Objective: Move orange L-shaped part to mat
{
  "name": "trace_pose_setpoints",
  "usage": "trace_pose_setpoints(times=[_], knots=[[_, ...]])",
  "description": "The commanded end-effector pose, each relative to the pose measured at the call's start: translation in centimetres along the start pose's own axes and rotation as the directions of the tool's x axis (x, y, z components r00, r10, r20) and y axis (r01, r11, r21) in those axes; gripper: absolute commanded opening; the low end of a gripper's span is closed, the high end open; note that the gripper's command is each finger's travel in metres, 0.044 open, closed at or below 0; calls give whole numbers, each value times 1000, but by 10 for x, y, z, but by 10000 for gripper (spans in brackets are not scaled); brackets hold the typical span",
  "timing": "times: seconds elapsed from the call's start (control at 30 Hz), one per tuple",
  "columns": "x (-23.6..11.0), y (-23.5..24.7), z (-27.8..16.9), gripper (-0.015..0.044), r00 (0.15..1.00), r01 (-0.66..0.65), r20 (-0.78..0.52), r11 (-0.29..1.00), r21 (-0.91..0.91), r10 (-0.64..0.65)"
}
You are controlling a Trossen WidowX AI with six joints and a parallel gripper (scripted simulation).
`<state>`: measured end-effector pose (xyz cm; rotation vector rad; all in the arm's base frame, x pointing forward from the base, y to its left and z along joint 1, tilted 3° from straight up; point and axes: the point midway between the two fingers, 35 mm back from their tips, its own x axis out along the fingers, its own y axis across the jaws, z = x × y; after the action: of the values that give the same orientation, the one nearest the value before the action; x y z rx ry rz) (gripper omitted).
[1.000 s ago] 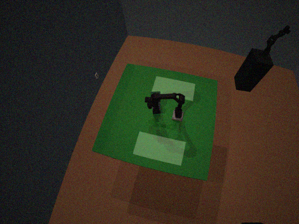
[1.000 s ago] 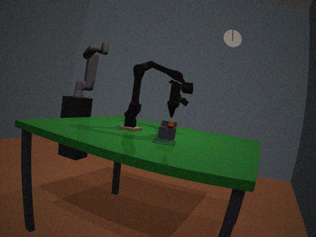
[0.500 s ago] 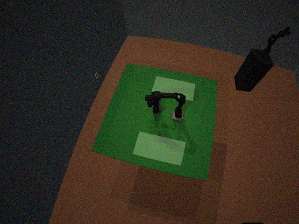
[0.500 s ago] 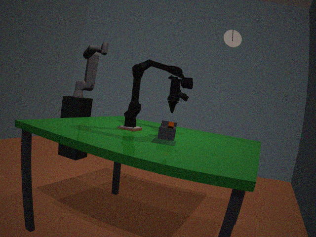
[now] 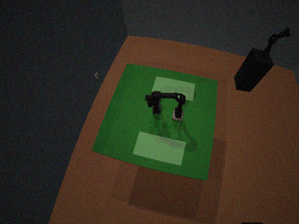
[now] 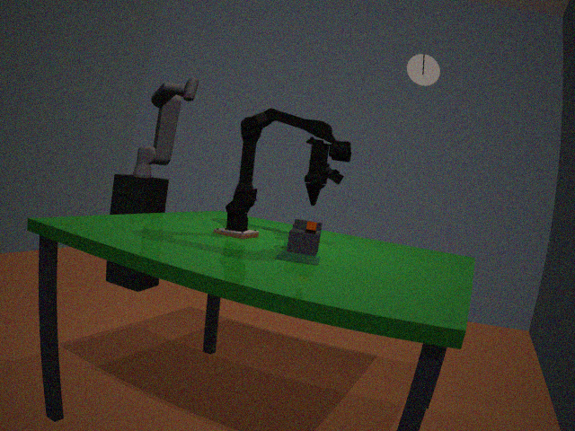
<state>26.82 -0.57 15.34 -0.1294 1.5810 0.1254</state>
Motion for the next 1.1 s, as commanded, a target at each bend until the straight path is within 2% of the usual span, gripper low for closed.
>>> trace_pose_setpoints(times=[0.0, 0.03, 0.1, 0.2, 0.33, 0.43, 0.47, 0.77, 1.07], knots=[[0, -5, 2, 259, 1000, 1, 1, 995, 98, -1], [0, -8, 2, 280, 1000, 1, 0, 986, 164, -1], [-1, -16, 4, 280, 1000, 3, -2, 939, 343, -2], [-1, -33, 7, 280, 1000, 7, -6, 770, 638, -4], [-2, -55, 9, 280, 1000, 13, -11, 404, 915, -6], [-2, -72, 10, 280, 1000, 16, -15, 90, 996, -7], [-2, -74, 10, 280, 1000, 16, -16, 33, 999, -7], [1, -76, 10, 280, 1000, 16, -16, 14, 1000, -7], [30, -76, 9, 280, 1000, 16, -16, 14, 1000, -7]])
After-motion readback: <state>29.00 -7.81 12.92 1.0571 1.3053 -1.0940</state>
